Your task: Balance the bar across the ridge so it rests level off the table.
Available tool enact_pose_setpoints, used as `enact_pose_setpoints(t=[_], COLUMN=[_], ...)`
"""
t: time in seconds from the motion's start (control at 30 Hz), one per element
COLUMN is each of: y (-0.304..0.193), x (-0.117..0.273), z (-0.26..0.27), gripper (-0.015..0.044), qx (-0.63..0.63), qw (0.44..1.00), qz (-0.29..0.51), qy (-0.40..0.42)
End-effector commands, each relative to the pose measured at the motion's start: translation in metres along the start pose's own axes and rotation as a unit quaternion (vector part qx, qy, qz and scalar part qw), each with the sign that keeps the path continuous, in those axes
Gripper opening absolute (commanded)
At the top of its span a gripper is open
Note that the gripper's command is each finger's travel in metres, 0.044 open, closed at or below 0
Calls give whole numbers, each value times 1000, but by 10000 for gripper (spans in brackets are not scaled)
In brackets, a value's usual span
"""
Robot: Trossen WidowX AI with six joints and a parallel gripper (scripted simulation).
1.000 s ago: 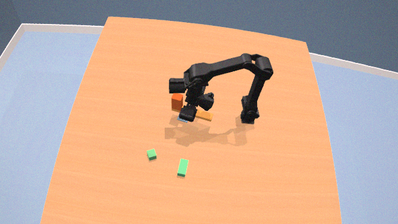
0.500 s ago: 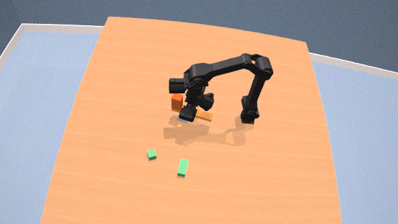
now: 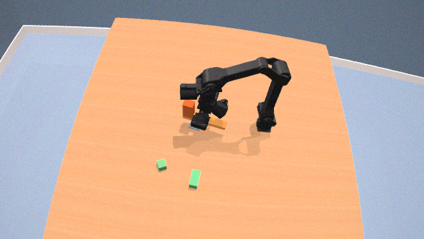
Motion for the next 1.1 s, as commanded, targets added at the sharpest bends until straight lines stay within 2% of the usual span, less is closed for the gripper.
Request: enact_pose_setpoints(t=[0.0,1.07], y=[0,0], x=[-1,-4], z=[0,1], gripper=[0,0], qx=[2,2], qw=[1000,1000], qz=[1,1], qy=[2,2])
Point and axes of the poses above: the point midway between the two fingers, 35 mm back from their tips, its own x axis back along the fingers, its own z axis across the jaws, y = z × x, the point moved 5 cm from there along x, back along the fingers, and after that the axes turned 7 degrees about x, right-handed, at the moved point
